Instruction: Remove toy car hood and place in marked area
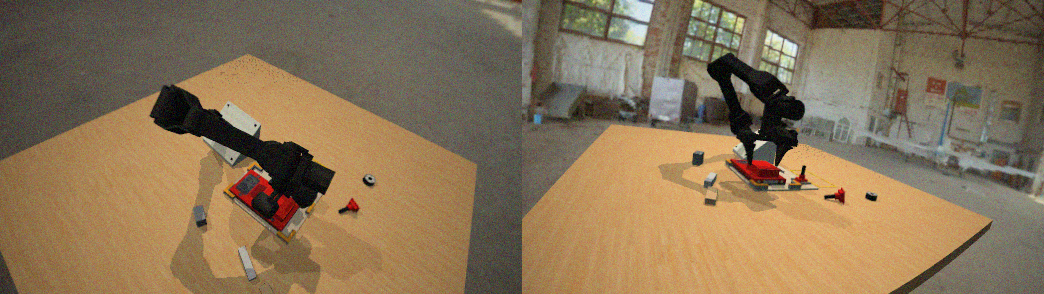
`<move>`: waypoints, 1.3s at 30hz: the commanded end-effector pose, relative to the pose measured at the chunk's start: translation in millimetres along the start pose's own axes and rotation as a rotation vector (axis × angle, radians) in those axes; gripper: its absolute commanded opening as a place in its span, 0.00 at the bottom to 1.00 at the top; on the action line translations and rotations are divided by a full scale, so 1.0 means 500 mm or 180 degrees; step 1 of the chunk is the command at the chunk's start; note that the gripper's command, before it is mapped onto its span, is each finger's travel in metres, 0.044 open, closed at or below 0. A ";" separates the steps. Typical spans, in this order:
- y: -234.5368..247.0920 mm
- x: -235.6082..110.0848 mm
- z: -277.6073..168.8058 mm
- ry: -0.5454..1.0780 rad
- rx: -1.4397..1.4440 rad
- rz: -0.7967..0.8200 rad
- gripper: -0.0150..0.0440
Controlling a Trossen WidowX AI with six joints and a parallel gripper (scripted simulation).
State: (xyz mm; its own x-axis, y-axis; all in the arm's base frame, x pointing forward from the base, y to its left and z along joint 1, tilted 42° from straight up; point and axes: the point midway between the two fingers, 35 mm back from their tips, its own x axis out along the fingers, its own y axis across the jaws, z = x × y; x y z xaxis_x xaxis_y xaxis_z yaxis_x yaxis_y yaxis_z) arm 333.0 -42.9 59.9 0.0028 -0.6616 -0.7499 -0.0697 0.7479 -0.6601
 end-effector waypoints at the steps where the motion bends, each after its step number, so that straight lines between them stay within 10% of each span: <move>1: 0.000 0.007 -0.003 0.0010 -0.0031 -0.0022 1.00; 21: 0.000 0.027 -0.003 0.0010 -0.0031 -0.0024 1.00; 39: 0.000 0.017 0.000 -0.0001 0.0000 -0.0001 0.50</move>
State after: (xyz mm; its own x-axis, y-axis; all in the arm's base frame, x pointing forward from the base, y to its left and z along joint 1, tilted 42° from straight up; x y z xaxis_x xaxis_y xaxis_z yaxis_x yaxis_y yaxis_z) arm 332.7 -49.8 52.0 0.0022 -0.6618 -0.7496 -0.0719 0.7476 -0.6603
